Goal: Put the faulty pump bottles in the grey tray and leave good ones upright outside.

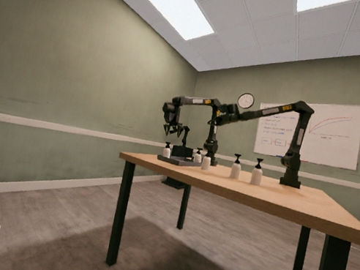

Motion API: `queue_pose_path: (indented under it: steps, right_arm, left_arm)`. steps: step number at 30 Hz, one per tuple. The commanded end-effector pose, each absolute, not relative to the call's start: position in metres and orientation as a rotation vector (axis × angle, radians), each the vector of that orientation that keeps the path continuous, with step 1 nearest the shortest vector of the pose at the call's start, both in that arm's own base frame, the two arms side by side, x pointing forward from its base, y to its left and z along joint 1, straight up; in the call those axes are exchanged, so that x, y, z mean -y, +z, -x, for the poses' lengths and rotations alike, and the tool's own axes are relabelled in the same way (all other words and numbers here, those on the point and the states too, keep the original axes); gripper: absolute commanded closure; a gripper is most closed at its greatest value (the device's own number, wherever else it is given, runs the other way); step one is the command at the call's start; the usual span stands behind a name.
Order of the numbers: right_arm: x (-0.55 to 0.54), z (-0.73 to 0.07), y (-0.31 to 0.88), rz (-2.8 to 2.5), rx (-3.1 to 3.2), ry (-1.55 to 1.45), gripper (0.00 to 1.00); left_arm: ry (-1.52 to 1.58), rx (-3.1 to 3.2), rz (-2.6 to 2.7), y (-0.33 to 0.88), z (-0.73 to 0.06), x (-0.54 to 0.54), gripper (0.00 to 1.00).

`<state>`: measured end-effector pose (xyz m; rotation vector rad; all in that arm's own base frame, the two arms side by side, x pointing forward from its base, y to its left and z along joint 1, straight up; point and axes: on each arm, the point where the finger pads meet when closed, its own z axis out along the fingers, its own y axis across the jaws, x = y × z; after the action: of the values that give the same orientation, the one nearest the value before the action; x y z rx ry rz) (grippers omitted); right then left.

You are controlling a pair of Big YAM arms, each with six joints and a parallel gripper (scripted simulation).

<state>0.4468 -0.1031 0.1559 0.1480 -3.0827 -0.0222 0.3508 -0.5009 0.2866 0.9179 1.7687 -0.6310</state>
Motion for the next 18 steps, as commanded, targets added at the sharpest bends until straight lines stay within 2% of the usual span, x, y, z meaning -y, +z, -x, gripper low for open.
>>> queue_pose_path:
  steps: [1,18]
  right_arm:
    - [0.115,-0.462,0.239,0.133,3.175,0.018,0.00]
    - [0.114,-0.464,0.255,0.139,3.164,0.008,0.00]
  left_arm:
    - [-0.672,-1.659,-0.862,0.400,-0.355,0.505,1.00]
    - [-0.667,-1.674,-0.870,0.410,-0.355,0.505,1.00]
